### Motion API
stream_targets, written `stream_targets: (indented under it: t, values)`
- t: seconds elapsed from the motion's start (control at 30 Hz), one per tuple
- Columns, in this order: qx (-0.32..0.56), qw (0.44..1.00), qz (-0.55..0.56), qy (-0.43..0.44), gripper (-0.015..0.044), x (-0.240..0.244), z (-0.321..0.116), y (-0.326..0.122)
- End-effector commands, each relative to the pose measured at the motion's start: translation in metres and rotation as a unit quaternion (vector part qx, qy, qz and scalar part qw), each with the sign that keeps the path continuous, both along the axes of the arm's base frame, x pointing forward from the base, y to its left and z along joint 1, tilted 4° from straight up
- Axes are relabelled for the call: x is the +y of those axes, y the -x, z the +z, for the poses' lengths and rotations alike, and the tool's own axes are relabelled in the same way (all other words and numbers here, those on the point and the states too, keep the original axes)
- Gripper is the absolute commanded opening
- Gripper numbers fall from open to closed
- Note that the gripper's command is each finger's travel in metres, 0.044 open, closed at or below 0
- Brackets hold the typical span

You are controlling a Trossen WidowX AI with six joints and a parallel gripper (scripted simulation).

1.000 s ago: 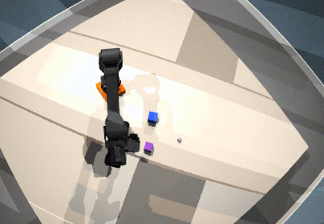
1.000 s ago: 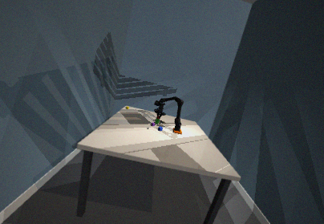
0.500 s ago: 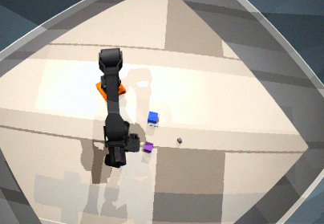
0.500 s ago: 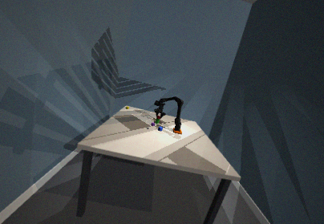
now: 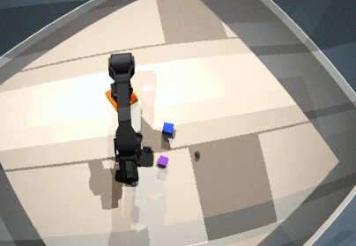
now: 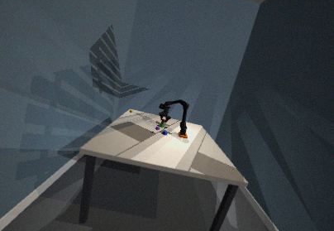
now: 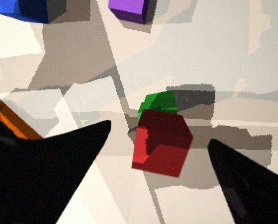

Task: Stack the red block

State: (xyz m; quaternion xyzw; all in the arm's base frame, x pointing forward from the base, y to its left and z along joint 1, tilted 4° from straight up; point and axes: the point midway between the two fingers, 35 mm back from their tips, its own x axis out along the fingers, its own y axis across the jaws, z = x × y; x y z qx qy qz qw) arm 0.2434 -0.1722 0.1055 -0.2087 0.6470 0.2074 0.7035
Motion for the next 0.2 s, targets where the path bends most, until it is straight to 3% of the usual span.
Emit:
stream_targets:
  t: [0.0, 0.17]
  values:
    - [0.000, 1.000, 0.000, 0.000, 0.0440, 0.0001, -0.0002, 0.0001]
    - [0.000, 1.000, 0.000, 0.000, 0.0440, 0.0001, -0.0002, 0.0001]
